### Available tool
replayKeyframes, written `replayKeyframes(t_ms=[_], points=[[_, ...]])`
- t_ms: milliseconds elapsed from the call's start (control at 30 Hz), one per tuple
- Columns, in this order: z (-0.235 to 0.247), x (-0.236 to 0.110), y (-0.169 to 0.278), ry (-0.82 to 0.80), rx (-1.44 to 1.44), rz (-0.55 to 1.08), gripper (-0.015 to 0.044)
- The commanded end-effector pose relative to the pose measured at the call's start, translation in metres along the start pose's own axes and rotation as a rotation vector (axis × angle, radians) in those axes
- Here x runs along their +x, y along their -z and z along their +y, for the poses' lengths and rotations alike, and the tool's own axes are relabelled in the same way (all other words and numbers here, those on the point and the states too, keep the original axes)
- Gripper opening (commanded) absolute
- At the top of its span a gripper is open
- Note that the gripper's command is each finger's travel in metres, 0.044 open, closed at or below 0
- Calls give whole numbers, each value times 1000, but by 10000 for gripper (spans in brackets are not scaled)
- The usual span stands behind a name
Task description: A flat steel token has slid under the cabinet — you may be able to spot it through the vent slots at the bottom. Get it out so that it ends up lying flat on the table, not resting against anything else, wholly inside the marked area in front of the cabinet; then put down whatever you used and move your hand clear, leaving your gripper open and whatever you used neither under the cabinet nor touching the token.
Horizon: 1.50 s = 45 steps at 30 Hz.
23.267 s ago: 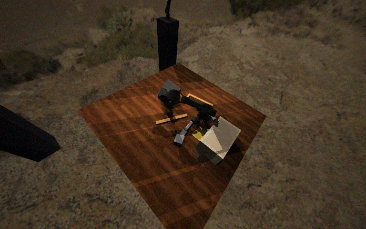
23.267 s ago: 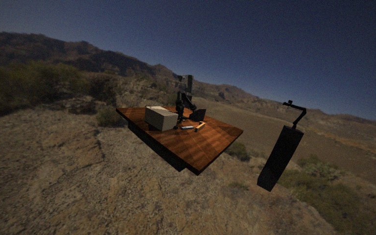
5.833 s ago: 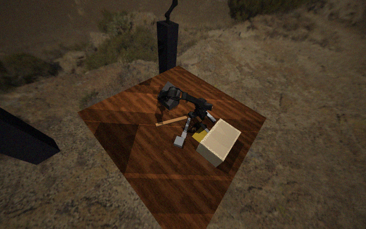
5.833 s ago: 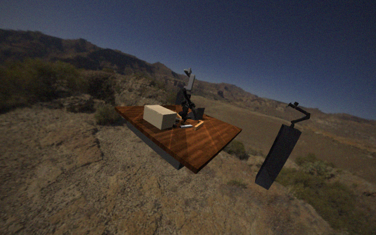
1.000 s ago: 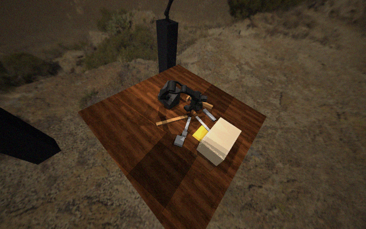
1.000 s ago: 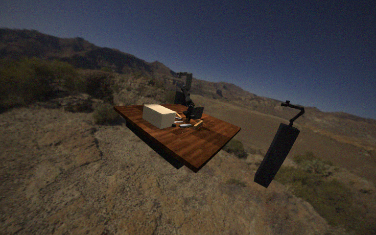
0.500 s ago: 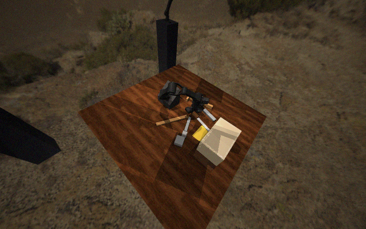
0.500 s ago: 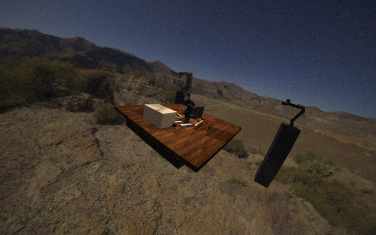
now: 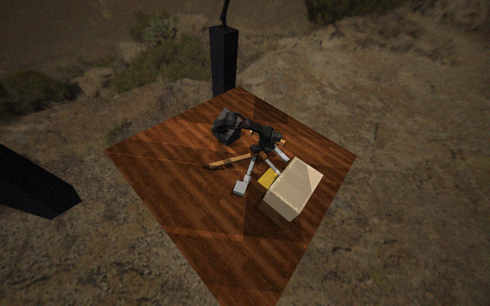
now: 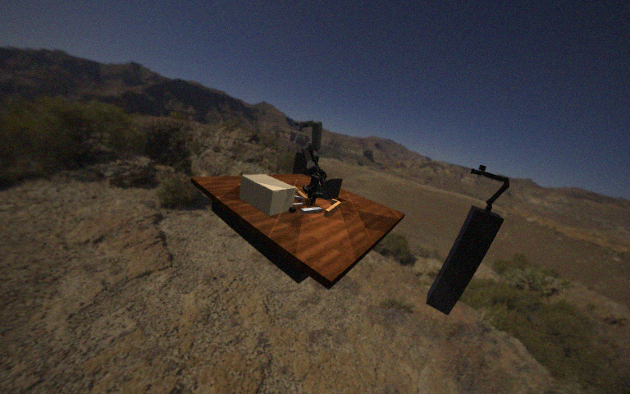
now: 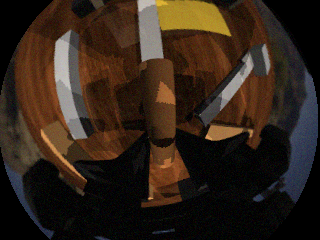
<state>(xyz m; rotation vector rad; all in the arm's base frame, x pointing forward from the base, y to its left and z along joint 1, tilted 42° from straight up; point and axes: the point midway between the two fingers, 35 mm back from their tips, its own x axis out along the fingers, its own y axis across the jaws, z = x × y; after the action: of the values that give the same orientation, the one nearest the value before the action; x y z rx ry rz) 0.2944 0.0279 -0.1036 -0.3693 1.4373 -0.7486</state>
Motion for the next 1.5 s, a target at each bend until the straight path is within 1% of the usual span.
replayKeyframes(t_ms=[0,1467], points=[[0,0,-9,-4,4,1,0],[-2,-1,-62,-3,6,-1,0]])
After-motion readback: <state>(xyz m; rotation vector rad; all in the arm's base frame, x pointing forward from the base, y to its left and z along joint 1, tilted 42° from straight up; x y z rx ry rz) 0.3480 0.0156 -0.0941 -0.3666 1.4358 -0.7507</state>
